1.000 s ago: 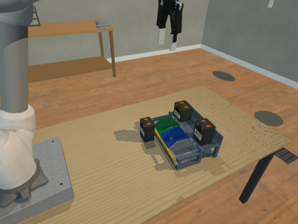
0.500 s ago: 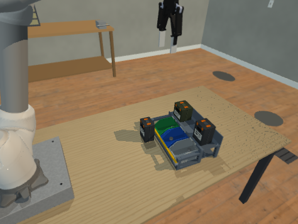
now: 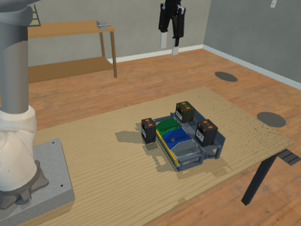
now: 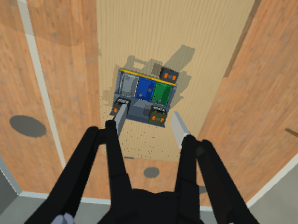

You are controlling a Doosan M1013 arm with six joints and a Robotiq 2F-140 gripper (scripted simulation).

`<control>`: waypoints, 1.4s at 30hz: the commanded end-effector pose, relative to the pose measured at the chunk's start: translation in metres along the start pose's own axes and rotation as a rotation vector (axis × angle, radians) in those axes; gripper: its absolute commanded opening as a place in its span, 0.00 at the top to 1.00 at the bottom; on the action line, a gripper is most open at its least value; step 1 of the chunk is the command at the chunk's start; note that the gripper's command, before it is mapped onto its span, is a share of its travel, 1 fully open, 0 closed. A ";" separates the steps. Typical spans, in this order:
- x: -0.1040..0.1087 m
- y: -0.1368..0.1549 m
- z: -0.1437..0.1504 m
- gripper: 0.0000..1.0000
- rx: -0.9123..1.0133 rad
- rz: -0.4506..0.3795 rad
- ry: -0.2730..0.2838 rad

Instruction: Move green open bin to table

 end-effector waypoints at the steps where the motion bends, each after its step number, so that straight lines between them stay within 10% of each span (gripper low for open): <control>1: -0.001 0.000 0.000 0.43 0.000 0.000 0.000; 42: -0.004 -0.001 -0.002 0.43 0.000 0.000 0.000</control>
Point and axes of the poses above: the point where the finger pads meet when closed, its own x axis back along the fingers, its own z axis across the jaws, y = z × x, the point moved 4 cm from there along x, back along the fingers, and after that the axes turned 2 degrees about x, right-handed, at the moved point
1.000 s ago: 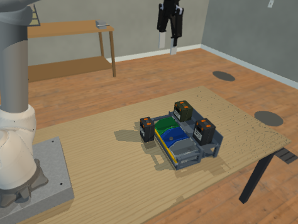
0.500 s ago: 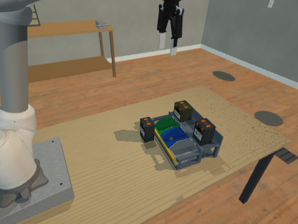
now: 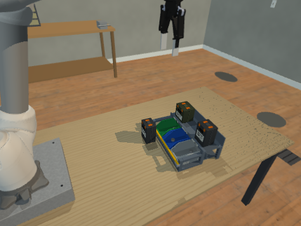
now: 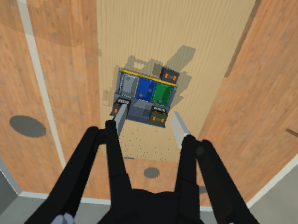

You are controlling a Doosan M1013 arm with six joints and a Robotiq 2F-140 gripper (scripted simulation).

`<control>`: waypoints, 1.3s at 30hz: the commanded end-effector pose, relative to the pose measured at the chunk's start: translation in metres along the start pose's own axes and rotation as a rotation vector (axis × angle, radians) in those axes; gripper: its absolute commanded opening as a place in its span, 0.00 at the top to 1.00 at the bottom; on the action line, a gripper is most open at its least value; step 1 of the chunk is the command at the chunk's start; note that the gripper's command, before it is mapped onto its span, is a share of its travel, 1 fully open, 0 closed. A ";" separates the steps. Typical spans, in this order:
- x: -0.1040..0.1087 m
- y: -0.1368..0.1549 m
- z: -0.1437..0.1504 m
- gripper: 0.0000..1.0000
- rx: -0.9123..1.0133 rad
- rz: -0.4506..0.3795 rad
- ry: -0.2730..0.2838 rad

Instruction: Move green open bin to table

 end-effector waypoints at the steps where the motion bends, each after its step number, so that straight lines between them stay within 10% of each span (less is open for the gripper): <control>1: 0.000 0.000 0.000 0.43 0.000 0.000 0.000; 39: -0.001 0.000 -0.001 0.43 0.404 0.000 0.000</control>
Point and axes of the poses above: the point where the finger pads meet when closed, its own x axis back along the fingers, its own z axis across the jaws, y = z × x, the point moved 4 cm from there along x, back along the fingers, and after that the axes turned 2 degrees about x, right-handed, at the moved point
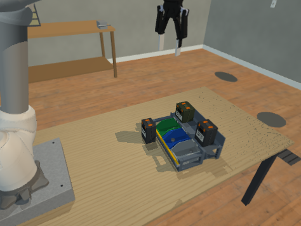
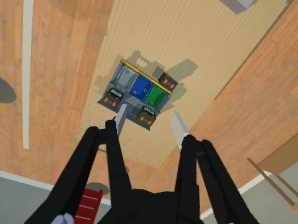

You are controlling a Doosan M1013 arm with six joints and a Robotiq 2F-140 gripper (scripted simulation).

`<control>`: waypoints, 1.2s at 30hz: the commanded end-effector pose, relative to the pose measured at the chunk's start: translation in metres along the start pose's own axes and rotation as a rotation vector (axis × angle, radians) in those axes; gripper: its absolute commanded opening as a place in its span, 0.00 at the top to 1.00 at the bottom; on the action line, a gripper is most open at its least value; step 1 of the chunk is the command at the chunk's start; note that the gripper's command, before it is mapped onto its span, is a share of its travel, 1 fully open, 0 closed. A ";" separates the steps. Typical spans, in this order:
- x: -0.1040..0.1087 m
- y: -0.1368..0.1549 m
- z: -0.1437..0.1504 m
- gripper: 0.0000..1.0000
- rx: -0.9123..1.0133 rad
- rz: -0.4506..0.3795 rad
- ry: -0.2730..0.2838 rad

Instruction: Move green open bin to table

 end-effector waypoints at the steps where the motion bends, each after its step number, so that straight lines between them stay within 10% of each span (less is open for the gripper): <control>1: 0.000 0.000 0.000 0.43 0.144 0.000 0.000; 36: 0.000 0.000 0.000 0.43 0.716 0.000 0.000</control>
Point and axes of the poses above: the point where the finger pads meet when closed, its own x axis back along the fingers, its own z axis across the jaws, y = z × x, the point moved 4 cm from there along x, back along the fingers, and after that the axes turned 2 degrees about x, right-handed, at the moved point
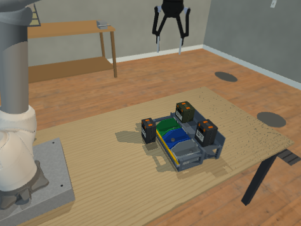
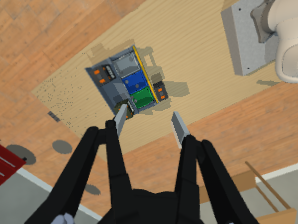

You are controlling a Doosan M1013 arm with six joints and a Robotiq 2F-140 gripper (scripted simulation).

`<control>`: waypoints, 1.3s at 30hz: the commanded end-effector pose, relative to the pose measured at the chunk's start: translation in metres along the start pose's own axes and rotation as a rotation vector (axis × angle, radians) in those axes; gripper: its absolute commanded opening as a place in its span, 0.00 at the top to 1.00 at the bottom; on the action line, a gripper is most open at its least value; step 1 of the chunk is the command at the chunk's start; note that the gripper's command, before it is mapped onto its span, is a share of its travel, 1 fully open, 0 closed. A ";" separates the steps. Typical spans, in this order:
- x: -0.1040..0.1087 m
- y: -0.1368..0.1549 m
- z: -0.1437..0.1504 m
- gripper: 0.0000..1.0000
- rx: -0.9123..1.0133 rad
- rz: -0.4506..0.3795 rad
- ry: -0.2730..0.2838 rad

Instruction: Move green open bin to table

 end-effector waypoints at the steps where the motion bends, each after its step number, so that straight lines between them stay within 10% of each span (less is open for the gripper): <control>1: 0.000 0.000 0.000 0.43 0.188 0.000 0.000; 39: 0.000 0.000 0.000 0.43 0.679 0.000 0.000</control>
Point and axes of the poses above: the point where the finger pads meet when closed, its own x axis back along the fingers, its own z axis across the jaws, y = z × x, the point moved 4 cm from there along x, back along the fingers, and after that the axes turned 2 degrees about x, right-handed, at the moved point
